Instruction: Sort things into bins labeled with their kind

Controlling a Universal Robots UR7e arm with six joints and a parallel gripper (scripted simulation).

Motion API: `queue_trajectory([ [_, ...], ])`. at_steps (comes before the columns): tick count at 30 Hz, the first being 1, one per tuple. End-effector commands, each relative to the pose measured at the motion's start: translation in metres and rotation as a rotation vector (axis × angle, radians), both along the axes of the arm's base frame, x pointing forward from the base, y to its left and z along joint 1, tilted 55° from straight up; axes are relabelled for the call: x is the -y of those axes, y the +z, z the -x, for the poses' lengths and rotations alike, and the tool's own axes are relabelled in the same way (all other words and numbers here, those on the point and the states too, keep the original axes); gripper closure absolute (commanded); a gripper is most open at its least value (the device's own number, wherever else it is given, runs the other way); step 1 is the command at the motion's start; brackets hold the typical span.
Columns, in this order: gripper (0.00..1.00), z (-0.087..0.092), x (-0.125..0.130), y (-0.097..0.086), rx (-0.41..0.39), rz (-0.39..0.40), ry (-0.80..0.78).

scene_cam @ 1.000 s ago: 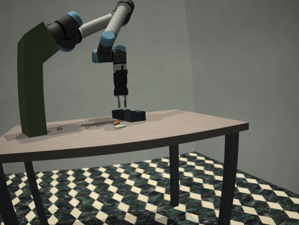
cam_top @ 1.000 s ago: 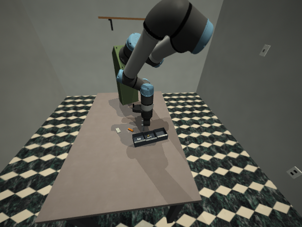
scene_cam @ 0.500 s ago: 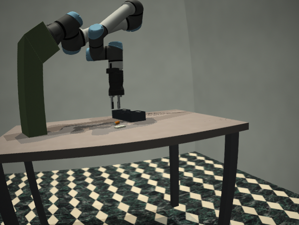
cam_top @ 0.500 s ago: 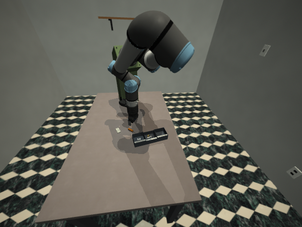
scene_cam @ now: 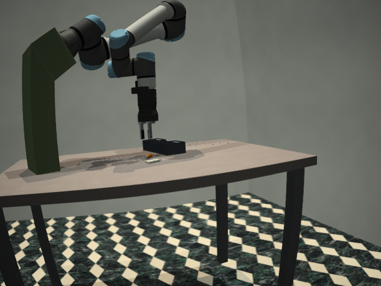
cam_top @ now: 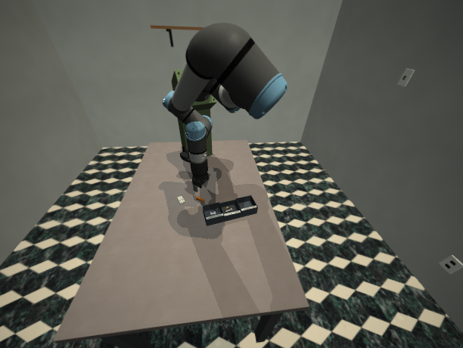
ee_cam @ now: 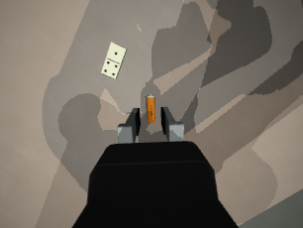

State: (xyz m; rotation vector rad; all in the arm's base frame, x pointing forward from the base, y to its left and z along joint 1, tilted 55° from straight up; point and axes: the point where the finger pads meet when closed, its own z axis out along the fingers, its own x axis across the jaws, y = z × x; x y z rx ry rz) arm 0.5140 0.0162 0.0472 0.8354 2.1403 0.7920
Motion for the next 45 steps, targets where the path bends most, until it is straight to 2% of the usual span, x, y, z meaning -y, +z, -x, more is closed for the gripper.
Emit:
queue_trajectory([
  [1, 0.4, -0.001, -0.002, 0.002, 0.001, -0.002, -0.002],
  [40, 0.4, -0.002, -0.005, 0.005, 0.001, -0.002, -0.002],
  [45, 0.4, -0.017, -0.01, -0.007, 0.001, -0.002, -0.002],
])
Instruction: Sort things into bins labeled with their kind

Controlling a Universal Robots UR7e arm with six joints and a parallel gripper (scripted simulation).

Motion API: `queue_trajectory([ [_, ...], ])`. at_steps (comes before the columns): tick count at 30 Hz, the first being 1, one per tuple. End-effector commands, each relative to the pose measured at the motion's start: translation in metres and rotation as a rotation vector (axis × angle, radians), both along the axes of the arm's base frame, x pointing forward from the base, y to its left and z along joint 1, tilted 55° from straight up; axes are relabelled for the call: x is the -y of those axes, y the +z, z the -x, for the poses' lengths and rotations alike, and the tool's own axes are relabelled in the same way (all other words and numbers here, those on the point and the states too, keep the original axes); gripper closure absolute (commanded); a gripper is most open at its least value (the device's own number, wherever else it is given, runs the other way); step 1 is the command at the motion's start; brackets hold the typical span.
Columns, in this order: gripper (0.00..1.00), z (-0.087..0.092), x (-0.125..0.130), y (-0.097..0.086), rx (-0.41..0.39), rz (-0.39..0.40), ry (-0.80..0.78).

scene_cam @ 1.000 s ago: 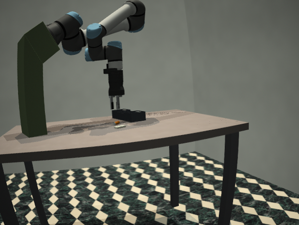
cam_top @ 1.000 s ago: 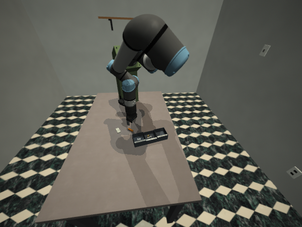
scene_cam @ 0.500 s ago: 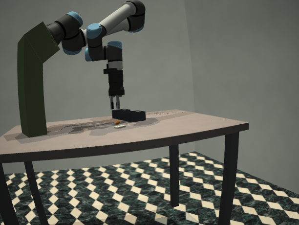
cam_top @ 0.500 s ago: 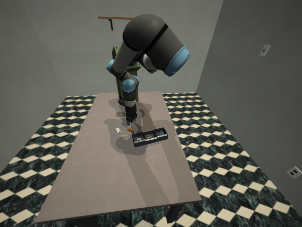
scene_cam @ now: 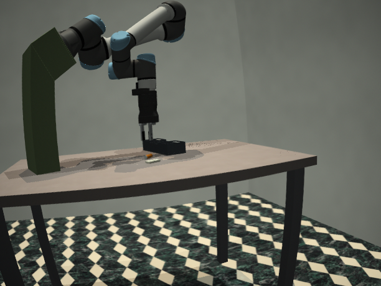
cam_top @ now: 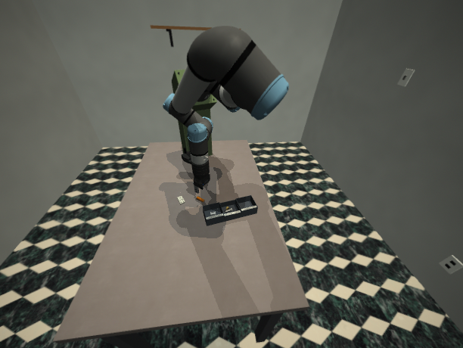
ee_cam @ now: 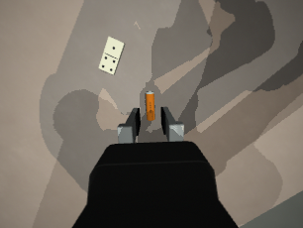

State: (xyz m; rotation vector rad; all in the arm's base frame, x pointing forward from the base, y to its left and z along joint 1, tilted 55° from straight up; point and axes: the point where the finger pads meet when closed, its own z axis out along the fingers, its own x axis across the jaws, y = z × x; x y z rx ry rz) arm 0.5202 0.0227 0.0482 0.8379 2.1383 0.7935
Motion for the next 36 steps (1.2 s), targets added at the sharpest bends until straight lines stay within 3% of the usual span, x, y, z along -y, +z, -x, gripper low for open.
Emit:
queue_trajectory([
  [1, 0.4, -0.014, -0.005, -0.01, 0.001, 0.0, 0.0],
  [13, 0.4, -0.044, -0.015, -0.032, 0.001, 0.0, 0.0],
  [36, 0.4, -0.053, -0.019, -0.038, 0.001, 0.0, 0.0],
])
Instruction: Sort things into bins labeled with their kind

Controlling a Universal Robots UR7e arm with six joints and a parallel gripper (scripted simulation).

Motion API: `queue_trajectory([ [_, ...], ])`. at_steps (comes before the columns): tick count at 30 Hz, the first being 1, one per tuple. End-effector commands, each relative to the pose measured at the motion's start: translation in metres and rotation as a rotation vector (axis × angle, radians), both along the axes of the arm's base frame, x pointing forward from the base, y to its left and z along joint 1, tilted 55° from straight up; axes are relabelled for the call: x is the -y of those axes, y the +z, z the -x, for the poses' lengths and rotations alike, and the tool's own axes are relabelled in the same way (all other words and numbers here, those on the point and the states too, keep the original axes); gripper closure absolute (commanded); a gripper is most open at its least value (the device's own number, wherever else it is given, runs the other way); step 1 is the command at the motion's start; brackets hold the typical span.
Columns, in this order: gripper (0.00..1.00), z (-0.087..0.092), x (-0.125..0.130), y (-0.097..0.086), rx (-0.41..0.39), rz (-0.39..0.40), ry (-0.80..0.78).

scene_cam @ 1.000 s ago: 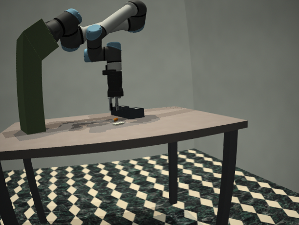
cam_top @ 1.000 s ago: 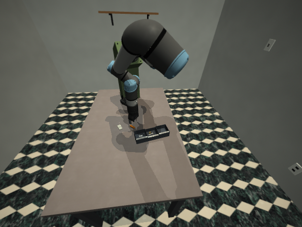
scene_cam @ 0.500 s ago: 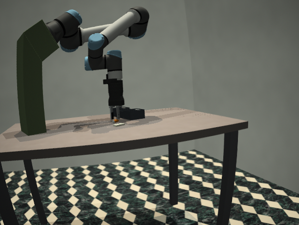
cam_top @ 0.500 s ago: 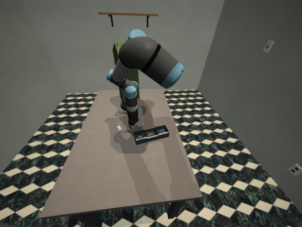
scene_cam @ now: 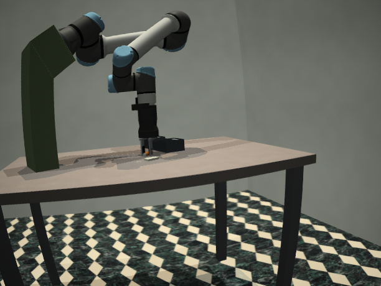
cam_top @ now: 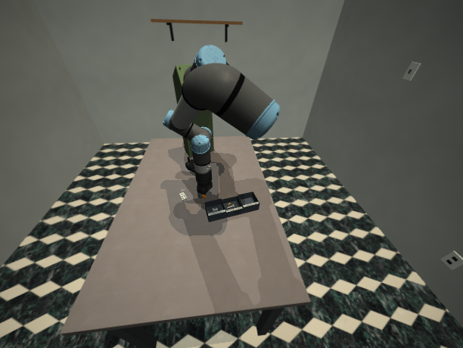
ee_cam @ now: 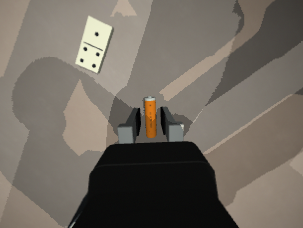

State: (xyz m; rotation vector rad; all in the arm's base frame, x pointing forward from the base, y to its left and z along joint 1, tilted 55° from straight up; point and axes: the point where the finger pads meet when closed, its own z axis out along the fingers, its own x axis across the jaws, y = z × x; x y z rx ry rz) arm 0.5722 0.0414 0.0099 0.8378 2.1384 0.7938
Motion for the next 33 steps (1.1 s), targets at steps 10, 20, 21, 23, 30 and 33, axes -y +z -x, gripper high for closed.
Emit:
queue_trajectory([
  [10, 0.69, -0.0007, -0.0002, -0.0002, 0.001, 0.0, 0.0],
  [20, 0.69, -0.0007, -0.0002, -0.0002, 0.001, 0.0, 0.0],
  [21, 0.69, -0.0007, -0.0002, -0.0002, 0.001, 0.0, 0.0],
  [23, 0.69, -0.0007, -0.0002, -0.0002, 0.001, 0.0, 0.0],
  [30, 0.69, -0.0007, -0.0002, -0.0002, 0.001, 0.0, 0.0],
  [33, 0.69, -0.0007, -0.0002, -0.0002, 0.001, 0.0, 0.0],
])
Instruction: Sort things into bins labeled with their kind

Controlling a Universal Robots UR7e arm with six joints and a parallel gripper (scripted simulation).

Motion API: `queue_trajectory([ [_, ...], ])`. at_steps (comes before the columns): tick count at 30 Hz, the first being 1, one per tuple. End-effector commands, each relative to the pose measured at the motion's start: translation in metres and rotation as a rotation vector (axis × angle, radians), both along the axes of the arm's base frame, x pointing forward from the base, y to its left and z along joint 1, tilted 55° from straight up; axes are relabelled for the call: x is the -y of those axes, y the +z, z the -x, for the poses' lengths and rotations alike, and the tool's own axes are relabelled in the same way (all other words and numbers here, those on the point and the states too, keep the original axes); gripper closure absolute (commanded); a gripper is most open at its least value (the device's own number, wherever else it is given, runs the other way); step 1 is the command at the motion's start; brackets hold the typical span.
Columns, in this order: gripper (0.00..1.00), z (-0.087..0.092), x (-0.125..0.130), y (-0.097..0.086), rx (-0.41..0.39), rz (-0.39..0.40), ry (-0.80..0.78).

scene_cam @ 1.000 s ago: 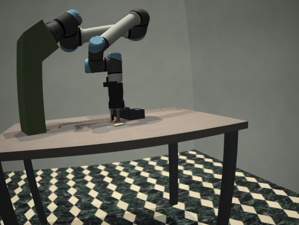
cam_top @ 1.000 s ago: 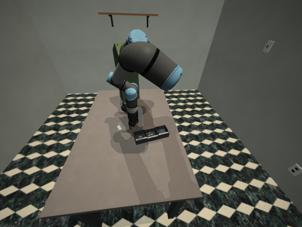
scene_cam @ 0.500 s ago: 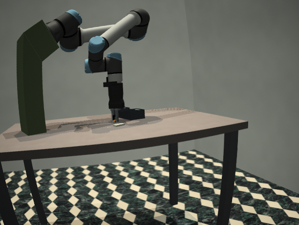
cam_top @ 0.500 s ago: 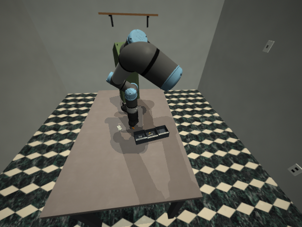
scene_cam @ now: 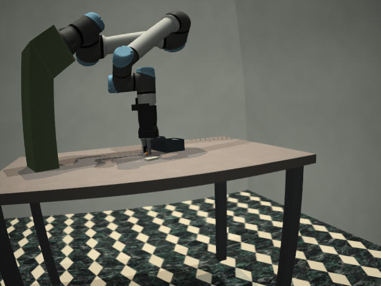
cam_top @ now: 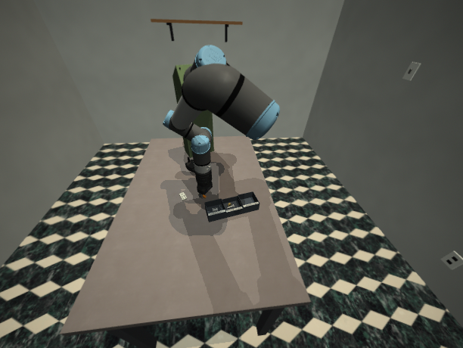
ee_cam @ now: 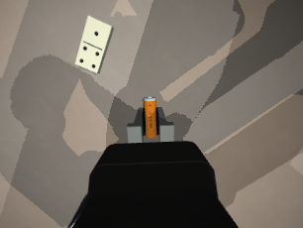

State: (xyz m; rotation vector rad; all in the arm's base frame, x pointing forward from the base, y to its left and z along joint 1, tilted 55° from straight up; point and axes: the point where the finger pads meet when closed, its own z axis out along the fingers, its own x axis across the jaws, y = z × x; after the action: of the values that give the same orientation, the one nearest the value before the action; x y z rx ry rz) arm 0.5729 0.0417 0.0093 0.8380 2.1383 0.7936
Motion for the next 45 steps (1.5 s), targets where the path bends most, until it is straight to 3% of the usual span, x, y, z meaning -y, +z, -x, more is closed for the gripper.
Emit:
queue_trajectory([
  [1, 0.69, 0.0, 0.0, 0.0, 0.001, 0.0, 0.0],
  [8, 0.69, 0.0, 0.0, 0.0, 0.001, 0.0, 0.0],
  [28, 0.69, 0.046, 0.017, 0.034, 0.001, 0.0, 0.0],
  [45, 0.69, 0.046, 0.017, 0.034, 0.001, 0.0, 0.0],
])
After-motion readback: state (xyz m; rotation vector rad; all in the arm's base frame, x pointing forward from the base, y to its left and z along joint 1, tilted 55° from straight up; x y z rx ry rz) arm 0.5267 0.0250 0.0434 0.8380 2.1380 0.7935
